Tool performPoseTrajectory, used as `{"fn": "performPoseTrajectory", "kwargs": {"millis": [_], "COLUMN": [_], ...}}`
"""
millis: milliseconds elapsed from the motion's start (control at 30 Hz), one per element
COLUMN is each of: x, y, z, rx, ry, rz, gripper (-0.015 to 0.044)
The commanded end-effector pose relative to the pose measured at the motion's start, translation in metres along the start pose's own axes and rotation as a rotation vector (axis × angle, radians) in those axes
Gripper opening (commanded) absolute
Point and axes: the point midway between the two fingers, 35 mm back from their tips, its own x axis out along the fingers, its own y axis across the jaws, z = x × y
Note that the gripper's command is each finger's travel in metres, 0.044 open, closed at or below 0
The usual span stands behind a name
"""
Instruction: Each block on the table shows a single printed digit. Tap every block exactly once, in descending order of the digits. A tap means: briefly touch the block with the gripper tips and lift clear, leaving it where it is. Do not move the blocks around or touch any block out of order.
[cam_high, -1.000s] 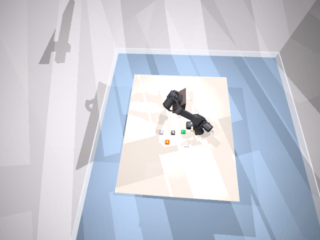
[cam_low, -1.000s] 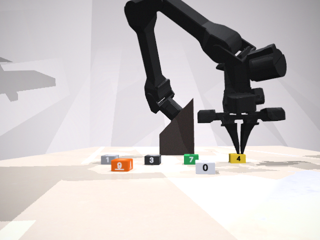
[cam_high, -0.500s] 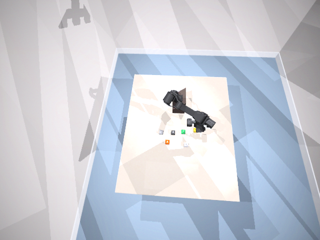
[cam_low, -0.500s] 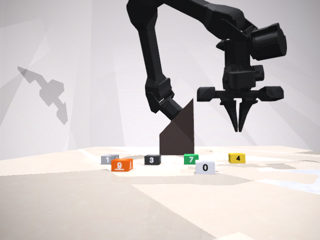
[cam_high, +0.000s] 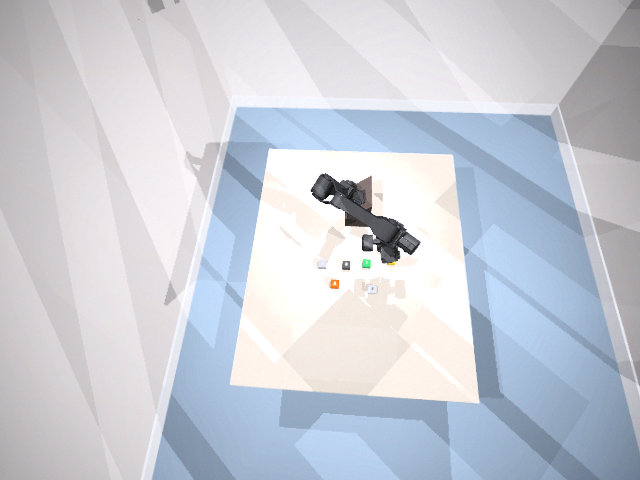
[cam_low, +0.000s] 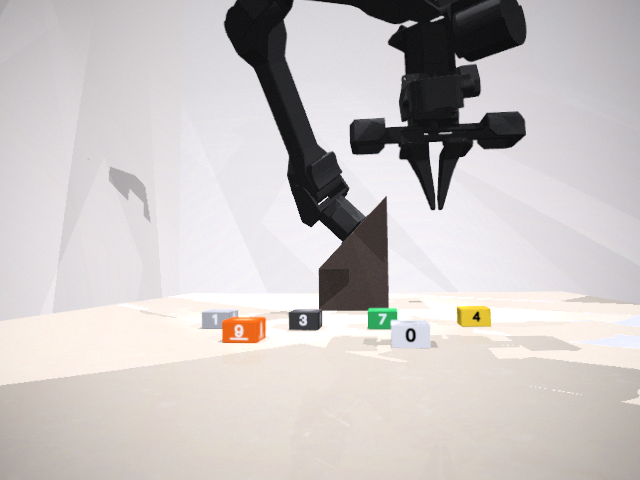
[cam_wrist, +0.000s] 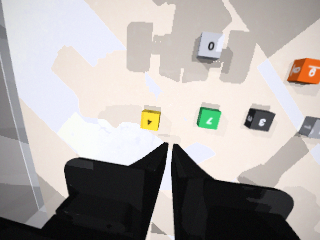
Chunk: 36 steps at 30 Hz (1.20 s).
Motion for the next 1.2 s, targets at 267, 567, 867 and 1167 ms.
{"fn": "performPoseTrajectory", "kwargs": {"millis": [267, 567, 867, 1167], "x": [0.002, 0.027, 0.083, 0.089], "y": [-0.151, -0.150, -0.153, -0.153], "z": [0.012, 0.014, 0.011, 0.012], "rx": [0.021, 0.021, 0.022, 0.022], "ry": [0.000, -0.001, -0.001, -0.001], "rz": [-0.019, -0.015, -0.022, -0.022], "gripper": [0.0020, 0.0020, 0.0020, 0.0020]}}
